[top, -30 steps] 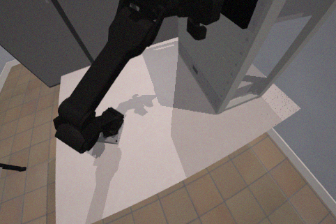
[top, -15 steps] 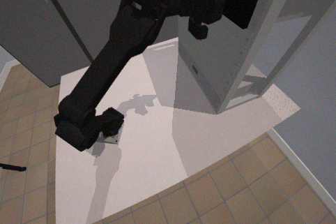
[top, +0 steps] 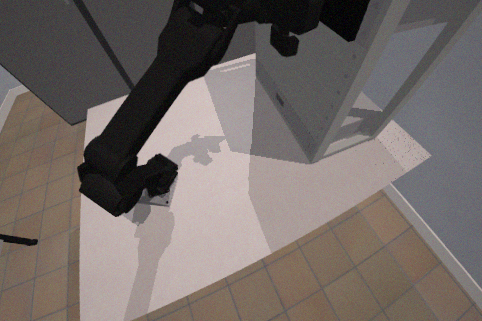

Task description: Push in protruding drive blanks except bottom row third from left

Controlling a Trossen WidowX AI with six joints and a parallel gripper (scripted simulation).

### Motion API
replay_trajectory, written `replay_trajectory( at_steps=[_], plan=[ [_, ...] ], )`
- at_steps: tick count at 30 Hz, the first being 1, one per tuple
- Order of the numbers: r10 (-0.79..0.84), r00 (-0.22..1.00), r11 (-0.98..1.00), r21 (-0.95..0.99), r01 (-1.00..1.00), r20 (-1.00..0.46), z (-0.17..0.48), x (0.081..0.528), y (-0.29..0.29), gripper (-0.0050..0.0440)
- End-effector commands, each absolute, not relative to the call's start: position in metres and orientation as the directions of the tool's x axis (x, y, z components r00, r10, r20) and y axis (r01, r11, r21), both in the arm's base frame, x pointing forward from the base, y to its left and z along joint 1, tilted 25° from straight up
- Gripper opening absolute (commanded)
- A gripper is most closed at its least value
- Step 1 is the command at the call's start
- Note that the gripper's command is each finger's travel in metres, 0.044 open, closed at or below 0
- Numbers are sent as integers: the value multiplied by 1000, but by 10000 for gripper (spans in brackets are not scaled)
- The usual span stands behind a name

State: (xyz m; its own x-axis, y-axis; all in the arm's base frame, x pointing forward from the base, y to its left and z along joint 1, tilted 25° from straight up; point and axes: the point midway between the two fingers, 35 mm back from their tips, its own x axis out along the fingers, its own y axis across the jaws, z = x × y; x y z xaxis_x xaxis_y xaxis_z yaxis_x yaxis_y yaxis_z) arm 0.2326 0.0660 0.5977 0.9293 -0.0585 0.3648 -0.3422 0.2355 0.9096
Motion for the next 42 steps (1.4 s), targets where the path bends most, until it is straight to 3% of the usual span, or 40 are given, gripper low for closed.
replay_trajectory(
  at_steps=[1,42],
  plan=[
    [-60,920,216,905,-368,388,607,227,62,0],
    [-60,920,216,905,-368,388,610,228,61,0]
  ],
)
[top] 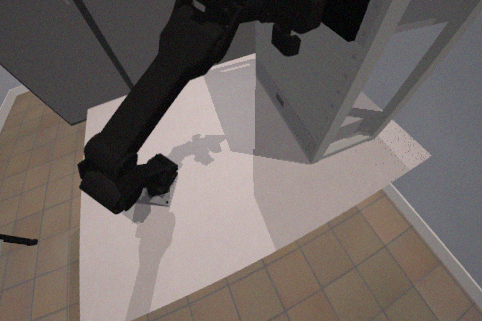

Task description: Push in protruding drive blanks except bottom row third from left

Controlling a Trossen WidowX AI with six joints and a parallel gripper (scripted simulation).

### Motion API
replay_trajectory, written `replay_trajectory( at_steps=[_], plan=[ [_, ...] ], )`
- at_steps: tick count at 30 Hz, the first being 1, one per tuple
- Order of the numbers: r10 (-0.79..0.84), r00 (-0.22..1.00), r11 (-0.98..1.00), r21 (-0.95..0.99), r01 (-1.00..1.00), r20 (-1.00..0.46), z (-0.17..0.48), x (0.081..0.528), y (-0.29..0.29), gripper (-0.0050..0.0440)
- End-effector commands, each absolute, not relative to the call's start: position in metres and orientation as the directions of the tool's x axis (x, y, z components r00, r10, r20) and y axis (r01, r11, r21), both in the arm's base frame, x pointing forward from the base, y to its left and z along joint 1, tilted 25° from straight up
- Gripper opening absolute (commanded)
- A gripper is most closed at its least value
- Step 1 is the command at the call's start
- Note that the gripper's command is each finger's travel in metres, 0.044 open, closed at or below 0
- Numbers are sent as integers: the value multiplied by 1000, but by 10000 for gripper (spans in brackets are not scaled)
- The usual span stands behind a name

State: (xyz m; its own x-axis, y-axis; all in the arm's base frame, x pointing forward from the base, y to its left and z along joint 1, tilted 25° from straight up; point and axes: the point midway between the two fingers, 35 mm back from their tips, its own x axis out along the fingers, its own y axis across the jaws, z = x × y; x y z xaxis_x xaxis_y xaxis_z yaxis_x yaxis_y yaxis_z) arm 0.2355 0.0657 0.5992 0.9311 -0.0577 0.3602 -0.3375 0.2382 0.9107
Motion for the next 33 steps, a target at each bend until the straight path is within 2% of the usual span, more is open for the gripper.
replay_trajectory(
  at_steps=[1,33],
  plan=[
    [-60,920,216,905,-368,388,610,228,61,0],
    [-60,920,216,905,-368,388,613,230,60,0]
  ],
)
